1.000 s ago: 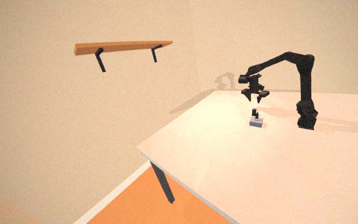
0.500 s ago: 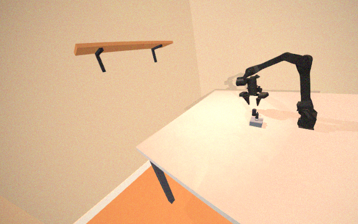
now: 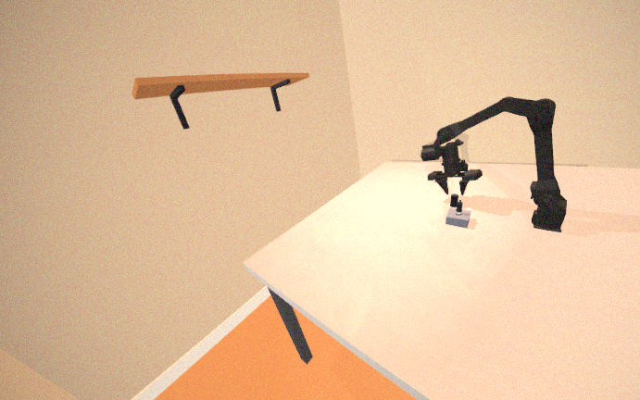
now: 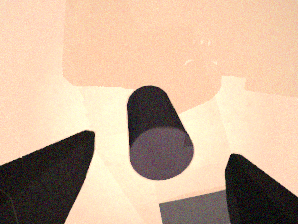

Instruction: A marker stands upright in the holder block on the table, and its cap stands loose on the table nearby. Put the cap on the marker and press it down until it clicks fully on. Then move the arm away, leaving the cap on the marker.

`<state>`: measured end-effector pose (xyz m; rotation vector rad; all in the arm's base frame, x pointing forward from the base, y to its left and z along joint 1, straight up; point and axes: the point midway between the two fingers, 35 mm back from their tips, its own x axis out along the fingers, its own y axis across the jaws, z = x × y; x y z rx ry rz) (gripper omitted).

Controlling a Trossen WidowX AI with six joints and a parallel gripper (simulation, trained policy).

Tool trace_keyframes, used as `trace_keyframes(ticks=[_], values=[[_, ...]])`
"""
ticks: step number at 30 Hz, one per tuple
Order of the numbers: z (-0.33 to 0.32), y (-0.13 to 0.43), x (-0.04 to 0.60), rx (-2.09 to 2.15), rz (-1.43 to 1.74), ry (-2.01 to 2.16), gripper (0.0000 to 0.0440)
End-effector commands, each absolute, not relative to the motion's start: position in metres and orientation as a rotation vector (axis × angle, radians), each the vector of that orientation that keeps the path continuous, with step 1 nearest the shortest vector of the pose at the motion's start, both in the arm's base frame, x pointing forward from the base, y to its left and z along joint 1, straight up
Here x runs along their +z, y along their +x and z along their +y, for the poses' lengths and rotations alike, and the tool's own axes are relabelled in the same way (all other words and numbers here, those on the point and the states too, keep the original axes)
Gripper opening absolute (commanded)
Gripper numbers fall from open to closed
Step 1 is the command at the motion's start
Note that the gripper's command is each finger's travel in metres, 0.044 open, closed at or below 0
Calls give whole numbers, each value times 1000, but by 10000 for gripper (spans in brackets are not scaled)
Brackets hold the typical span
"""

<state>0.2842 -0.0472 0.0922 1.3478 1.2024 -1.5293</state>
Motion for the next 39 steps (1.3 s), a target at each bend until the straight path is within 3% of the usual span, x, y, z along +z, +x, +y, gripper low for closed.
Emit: trace_keyframes(ticks=[1,12,18,39], values=[[-45,280,82,-1526,1243,1327,268],[-43,274,61,-1486,1290,1259,224],[-43,275,68,-1450,1274,1244,80],[0,284,136,-1280,1234,1220,91]])
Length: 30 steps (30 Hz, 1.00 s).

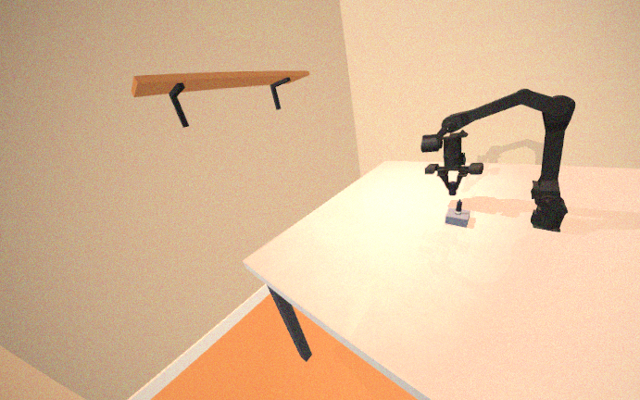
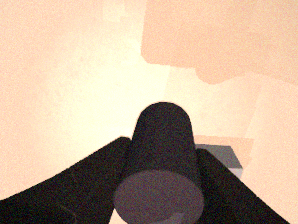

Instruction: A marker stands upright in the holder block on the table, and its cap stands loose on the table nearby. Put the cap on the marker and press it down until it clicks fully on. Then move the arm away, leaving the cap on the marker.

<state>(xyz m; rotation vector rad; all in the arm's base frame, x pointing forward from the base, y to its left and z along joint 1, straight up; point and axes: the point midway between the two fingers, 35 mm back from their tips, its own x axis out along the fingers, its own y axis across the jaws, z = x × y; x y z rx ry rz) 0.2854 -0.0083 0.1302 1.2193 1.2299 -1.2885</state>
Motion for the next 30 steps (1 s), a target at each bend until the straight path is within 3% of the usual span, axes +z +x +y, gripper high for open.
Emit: trace_keyframes(ticks=[1,30], values=[[3,282,139,-1276,1237,1217,90],[75,249,158,-1203,1319,1109,38]])
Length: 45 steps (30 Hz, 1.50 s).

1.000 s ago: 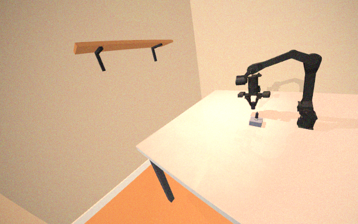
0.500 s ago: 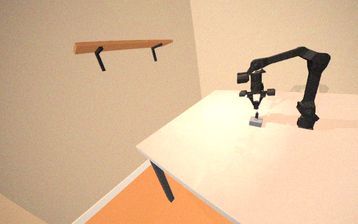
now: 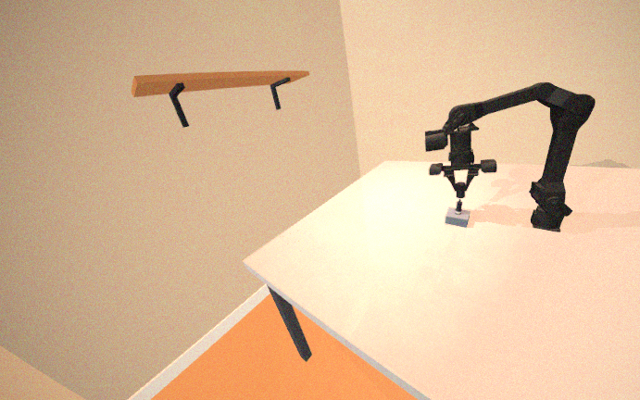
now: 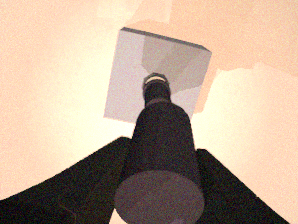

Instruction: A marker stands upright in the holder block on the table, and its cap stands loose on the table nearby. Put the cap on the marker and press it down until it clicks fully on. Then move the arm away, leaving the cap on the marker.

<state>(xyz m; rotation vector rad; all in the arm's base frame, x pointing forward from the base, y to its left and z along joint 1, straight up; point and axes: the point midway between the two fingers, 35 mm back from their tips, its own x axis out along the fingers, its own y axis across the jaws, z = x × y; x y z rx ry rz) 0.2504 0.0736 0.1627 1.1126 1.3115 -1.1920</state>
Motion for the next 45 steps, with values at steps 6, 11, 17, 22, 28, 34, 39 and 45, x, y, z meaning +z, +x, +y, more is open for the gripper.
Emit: trace_keyframes(ticks=[6,11,17,22,28,34,39,45], values=[[76,248,148,-1208,1330,1093,31],[76,247,137,-1209,1351,1076,27],[75,245,122,-1209,1379,1054,24],[75,244,108,-1205,1400,1034,21],[75,243,97,-1183,1415,1013,21],[75,243,90,-1169,1423,1000,24],[74,240,88,-1172,1434,989,57],[73,243,84,-1142,1432,973,64]])
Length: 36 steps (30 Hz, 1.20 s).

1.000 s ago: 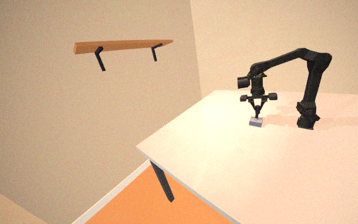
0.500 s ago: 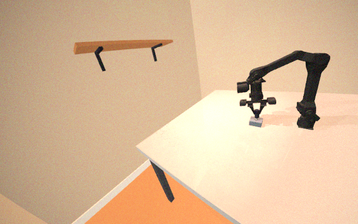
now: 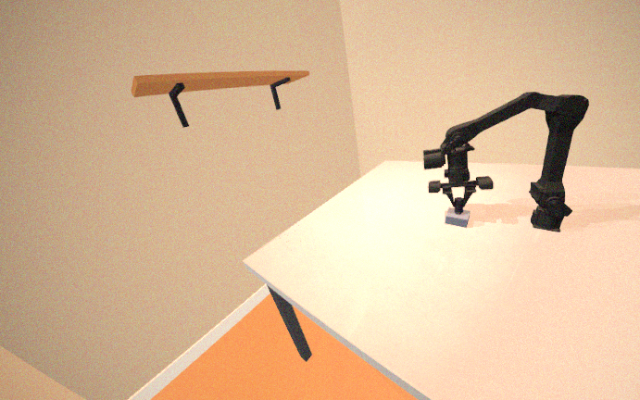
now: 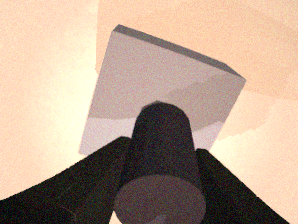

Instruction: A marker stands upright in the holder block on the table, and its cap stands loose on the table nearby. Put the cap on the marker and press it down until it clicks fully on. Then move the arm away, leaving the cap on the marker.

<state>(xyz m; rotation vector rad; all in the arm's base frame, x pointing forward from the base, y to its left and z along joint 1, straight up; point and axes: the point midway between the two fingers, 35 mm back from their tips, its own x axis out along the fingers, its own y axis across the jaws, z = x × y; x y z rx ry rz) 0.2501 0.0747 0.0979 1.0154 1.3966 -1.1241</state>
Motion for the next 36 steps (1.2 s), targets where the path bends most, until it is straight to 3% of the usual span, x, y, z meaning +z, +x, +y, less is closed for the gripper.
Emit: trace_keyframes(ticks=[1,36], values=[[72,244,84,-1138,1432,971,65],[61,256,71,-1001,1410,877,119]])
